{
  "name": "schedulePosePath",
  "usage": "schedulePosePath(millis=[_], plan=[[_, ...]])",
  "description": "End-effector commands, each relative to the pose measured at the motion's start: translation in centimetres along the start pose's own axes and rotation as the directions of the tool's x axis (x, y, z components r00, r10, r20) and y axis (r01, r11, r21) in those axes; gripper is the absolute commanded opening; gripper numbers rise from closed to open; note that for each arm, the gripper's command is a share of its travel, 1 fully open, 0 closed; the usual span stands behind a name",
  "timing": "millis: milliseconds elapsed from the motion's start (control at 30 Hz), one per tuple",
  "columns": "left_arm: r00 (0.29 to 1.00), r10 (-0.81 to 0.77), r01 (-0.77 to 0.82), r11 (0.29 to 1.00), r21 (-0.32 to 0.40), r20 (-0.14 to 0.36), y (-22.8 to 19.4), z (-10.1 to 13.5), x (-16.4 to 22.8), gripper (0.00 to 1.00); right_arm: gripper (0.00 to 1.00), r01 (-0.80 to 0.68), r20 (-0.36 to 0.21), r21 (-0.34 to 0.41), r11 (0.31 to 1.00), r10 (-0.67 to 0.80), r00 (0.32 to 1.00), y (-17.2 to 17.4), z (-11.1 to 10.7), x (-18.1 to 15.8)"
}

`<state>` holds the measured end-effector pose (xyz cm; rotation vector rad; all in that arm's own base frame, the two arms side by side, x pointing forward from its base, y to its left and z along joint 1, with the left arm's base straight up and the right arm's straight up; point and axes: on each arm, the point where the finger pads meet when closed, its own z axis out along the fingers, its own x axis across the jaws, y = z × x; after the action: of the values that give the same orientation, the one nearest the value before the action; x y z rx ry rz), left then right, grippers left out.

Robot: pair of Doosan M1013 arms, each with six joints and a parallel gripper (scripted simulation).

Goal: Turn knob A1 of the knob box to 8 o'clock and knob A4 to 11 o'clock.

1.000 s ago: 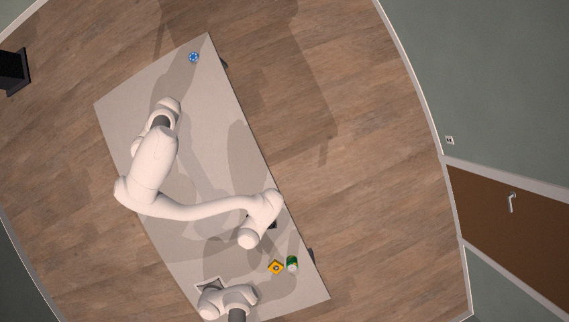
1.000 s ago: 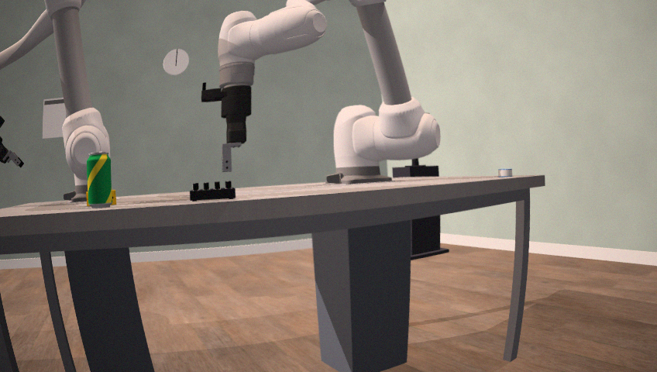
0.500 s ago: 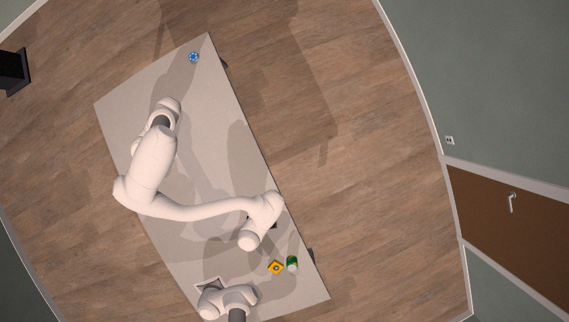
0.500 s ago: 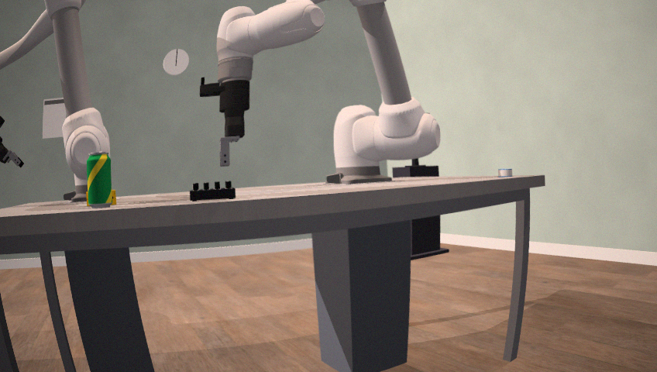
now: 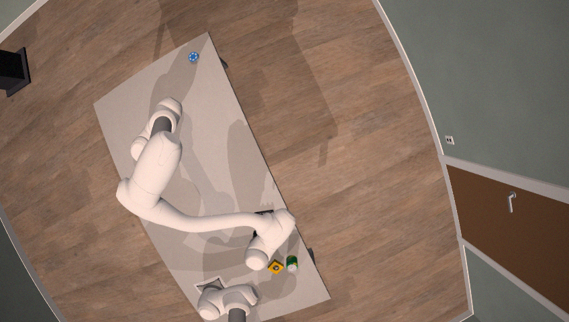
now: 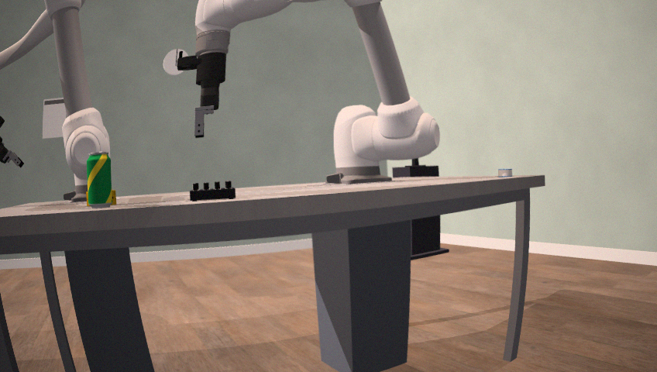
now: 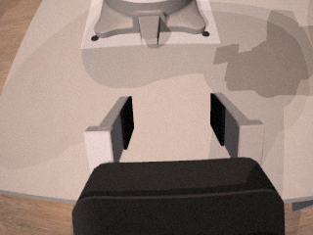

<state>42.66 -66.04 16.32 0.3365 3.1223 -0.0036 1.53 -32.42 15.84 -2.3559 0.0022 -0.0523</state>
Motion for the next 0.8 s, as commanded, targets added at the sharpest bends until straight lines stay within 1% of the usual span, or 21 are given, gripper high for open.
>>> schedulePosePath(millis=[0, 100, 267, 767], plan=[[1.000, 0.000, 0.000, 1.000, -0.001, 0.000, -1.8, -2.1, -0.9, 1.00, 1.00, 0.000, 0.000, -0.001, 1.000, 0.000, 1.000, 0.0, 0.0, 0.0], [1.000, 0.000, 0.000, 1.000, -0.001, 0.000, -2.8, -3.2, -1.3, 1.00, 1.00, 0.000, 0.000, -0.001, 1.000, 0.000, 1.000, 0.0, 0.0, 0.0], [1.000, 0.000, 0.000, 1.000, -0.001, 0.000, -3.3, -3.7, -1.6, 1.00, 1.00, 0.000, 0.000, -0.001, 1.000, 0.000, 1.000, 0.0, 0.0, 0.0], [1.000, 0.000, 0.000, 1.000, -0.001, 0.000, -3.4, -3.8, -1.6, 1.00, 1.00, 0.000, 0.000, -0.001, 1.000, 0.000, 1.000, 0.0, 0.0, 0.0]])
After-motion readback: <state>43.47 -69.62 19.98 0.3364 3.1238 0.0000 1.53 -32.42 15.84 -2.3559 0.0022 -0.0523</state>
